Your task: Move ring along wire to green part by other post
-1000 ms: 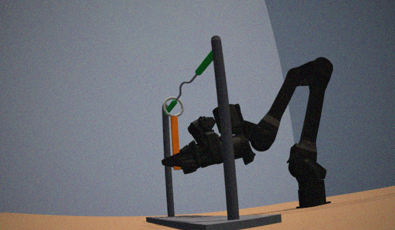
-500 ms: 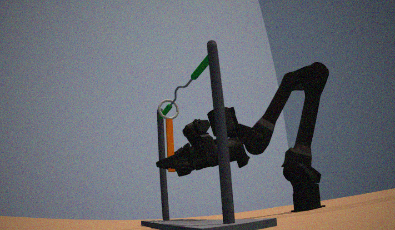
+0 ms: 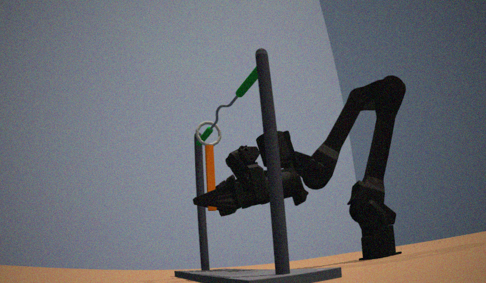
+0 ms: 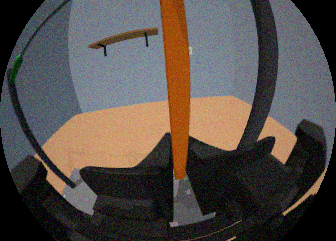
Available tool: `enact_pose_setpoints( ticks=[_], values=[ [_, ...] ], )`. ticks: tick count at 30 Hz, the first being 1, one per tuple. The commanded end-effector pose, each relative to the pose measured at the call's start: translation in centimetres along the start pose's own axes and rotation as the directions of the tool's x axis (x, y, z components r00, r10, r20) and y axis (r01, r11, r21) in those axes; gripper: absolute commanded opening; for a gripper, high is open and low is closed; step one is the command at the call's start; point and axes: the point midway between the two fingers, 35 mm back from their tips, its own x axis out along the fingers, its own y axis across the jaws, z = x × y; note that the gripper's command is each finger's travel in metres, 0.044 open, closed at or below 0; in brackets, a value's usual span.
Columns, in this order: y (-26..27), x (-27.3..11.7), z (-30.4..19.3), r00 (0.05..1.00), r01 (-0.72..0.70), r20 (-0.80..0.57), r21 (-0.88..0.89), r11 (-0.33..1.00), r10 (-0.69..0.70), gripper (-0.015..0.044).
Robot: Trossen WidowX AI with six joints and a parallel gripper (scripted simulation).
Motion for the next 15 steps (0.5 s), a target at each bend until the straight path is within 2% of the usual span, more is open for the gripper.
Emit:
enact_pose_setpoints(
  ticks=[1,15],
  values=[
    [0.2,0.0,0.2,1.000,-0.005,0.005,-0.005,1.000,0.006,-0.0150],
    [1.6,0.1,0.3,1.000,-0.012,0.001,-0.002,1.000,0.012,-0.0150]
  ],
)
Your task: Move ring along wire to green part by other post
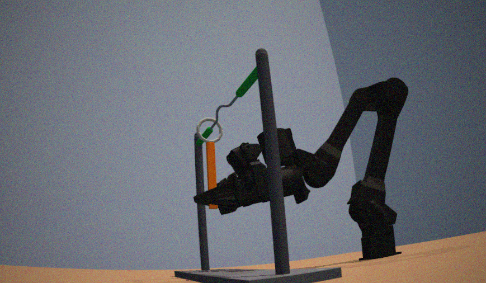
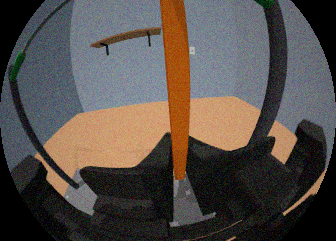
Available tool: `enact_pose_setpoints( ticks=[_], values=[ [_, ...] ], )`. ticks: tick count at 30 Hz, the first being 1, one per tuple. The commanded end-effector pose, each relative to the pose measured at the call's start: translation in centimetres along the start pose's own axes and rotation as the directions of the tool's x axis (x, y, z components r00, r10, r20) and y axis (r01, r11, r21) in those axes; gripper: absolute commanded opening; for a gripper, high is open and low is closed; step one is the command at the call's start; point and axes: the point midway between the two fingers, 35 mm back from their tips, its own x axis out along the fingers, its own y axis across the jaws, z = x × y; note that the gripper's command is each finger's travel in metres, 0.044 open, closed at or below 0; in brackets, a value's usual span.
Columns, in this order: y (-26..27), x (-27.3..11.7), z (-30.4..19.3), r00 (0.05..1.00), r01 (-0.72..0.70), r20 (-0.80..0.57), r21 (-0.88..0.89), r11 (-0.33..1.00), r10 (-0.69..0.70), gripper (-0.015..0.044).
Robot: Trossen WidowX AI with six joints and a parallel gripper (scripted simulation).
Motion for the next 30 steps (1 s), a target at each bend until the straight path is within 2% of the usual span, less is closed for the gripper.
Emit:
enact_pose_setpoints(
  ticks=[1,17,30],
  values=[
    [0.4,-0.1,0.1,1.000,0.002,0.002,0.004,1.000,-0.002,-0.0150],
    [1.9,-0.2,0.1,1.000,0.000,-0.012,0.013,1.000,0.001,-0.0150],
    [3.5,-2.3,0.1,0.980,0.013,-0.199,0.059,0.998,-0.001,-0.0150]
  ],
)
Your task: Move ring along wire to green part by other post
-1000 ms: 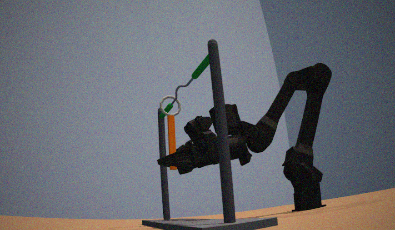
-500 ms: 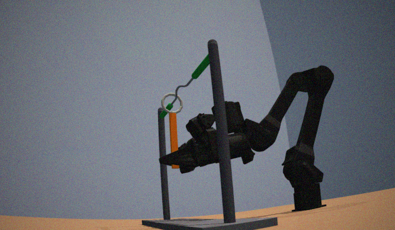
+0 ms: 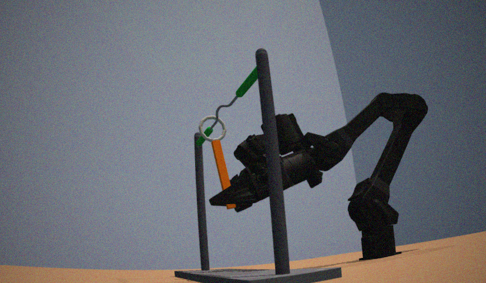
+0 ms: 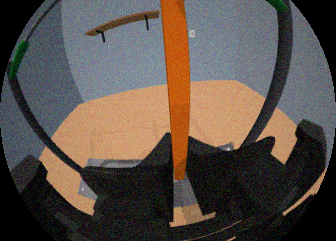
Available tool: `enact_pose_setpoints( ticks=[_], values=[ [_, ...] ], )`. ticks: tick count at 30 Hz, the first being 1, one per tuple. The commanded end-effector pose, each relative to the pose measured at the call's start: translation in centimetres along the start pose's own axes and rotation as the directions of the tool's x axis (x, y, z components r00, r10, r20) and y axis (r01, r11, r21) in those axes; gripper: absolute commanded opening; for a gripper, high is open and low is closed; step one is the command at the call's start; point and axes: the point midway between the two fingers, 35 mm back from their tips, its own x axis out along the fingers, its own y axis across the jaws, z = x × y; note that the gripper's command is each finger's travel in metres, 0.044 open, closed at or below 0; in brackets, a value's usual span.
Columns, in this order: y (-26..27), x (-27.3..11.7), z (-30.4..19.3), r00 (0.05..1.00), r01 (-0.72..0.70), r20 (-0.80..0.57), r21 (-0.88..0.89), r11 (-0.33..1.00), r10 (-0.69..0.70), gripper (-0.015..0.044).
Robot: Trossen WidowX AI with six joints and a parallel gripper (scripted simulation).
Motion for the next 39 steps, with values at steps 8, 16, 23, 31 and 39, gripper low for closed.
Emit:
enact_pose_setpoints(
  ticks=[8,16,23,31,39],
  values=[
    [2.3,-2.5,0.5,0.983,0.025,-0.181,0.092,0.995,-0.008,-0.0150],
    [4.5,-4.3,0.9,0.945,0.053,-0.326,0.195,0.979,0.014,-0.0150],
    [6.0,-5.3,1.5,0.914,0.067,-0.404,0.254,0.965,0.043,-0.0150],
    [6.6,-5.2,1.8,0.915,0.055,-0.401,0.246,0.968,0.050,-0.0150],
    [6.3,-5.2,1.8,0.916,0.018,-0.398,0.163,0.987,0.049,-0.0150]
  ],
)
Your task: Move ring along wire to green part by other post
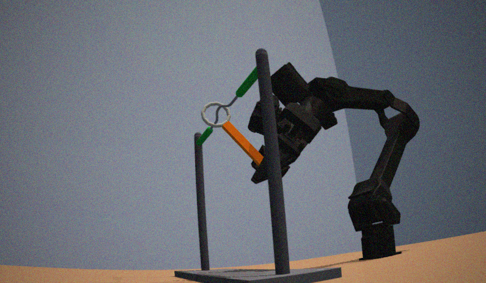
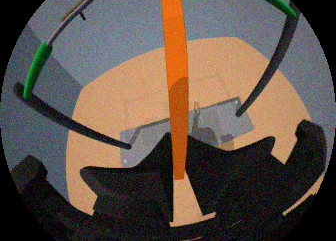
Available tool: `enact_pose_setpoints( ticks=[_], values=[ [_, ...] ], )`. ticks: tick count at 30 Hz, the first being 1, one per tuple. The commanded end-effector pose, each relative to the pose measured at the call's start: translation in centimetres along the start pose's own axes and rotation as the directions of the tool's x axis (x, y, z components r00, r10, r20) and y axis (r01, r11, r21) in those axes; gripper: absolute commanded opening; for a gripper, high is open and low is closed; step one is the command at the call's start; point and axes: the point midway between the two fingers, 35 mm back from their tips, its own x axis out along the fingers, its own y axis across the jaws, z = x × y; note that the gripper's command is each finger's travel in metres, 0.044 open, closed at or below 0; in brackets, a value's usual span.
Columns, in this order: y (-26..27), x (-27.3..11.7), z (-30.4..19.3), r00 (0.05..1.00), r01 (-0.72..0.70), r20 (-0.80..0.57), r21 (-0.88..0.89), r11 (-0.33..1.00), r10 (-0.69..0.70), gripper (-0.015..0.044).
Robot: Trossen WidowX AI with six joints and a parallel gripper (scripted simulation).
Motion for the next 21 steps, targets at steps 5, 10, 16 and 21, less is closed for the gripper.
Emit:
enact_pose_setpoints(
  ticks=[5,10,16,21],
  values=[
    [-0.7,-0.1,0.3,1.000,0.004,0.008,-0.133,0.991,-0.003,-0.0150],
    [-1.4,-0.2,0.4,1.000,0.011,0.011,-0.233,0.972,-0.008,-0.0150],
    [-2.3,-0.2,0.7,1.000,0.020,0.015,-0.349,0.937,-0.016,-0.0150],
    [-2.8,-0.3,0.9,1.000,0.028,0.020,-0.429,0.903,-0.021,-0.0150]
  ],
)
